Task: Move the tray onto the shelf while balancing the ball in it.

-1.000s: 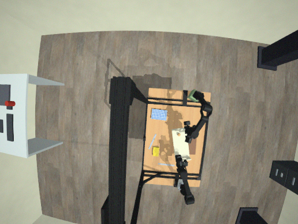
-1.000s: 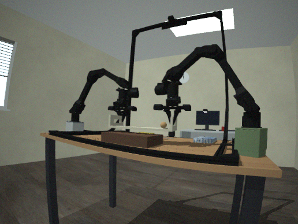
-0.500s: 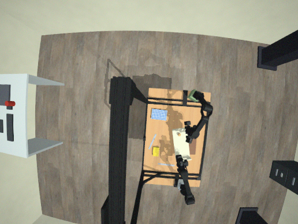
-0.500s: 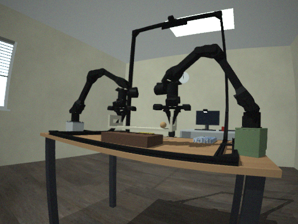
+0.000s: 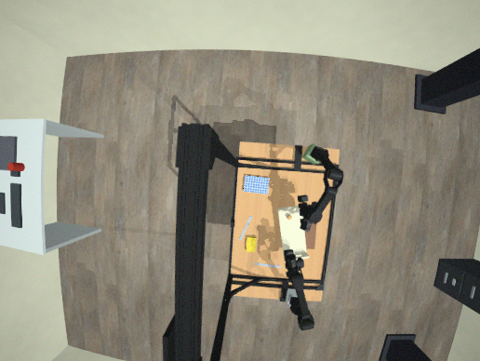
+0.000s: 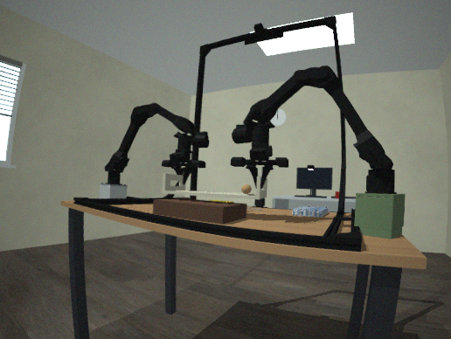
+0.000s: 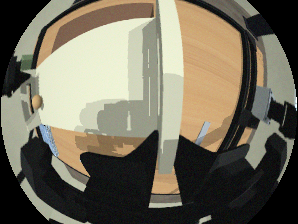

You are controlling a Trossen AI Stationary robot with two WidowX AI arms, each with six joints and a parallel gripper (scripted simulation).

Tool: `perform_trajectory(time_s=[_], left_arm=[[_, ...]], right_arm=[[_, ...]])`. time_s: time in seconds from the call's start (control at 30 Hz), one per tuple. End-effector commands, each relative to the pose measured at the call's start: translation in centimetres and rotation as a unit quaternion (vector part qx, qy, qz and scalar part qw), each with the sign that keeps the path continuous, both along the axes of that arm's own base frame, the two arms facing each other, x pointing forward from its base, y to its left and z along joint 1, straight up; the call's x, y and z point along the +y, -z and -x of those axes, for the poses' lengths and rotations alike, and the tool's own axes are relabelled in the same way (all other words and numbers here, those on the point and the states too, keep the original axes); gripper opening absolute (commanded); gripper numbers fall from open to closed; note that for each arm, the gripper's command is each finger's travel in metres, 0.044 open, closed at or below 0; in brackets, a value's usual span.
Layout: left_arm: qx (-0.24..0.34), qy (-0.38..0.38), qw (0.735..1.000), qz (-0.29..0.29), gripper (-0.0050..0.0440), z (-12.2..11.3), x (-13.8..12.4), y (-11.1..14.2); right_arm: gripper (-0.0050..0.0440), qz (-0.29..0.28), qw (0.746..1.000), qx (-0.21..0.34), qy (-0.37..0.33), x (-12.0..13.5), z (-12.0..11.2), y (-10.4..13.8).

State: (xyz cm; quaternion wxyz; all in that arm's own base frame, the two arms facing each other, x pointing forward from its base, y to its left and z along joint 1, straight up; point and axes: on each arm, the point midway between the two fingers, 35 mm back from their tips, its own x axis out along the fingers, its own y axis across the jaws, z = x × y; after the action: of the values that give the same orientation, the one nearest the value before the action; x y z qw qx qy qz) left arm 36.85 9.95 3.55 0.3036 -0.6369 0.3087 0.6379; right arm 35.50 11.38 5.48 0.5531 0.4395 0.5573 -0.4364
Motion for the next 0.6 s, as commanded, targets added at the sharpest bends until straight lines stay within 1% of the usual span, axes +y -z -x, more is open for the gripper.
perform_trajectory(time_s=[0.0,0.1,0.5,0.57], left_arm=[[-0.003,0.000,1.000,0.001,0.0020,0.12,0.23,-0.35],[0.004,0.000,1.000,-0.015,0.0020,0.14,0.28,-0.43],[-0.008,-0.001,1.000,0.009,0.0020,0.36,0.72,-0.29],[-0.003,0.000,1.000,0.001,0.0020,0.37,0.75,-0.34]], right_arm=[[0.0020,0.000,1.000,-0.001,0.000,-0.27,0.02,-0.28],[0.0020,0.017,1.000,-0.002,-0.001,-0.34,0.02,-0.20],[0.0020,-0.010,1.000,-0.001,-0.001,-0.82,0.01,-0.33],[0.0020,0.000,1.000,-0.001,0.000,-0.86,0.01,-0.29]])
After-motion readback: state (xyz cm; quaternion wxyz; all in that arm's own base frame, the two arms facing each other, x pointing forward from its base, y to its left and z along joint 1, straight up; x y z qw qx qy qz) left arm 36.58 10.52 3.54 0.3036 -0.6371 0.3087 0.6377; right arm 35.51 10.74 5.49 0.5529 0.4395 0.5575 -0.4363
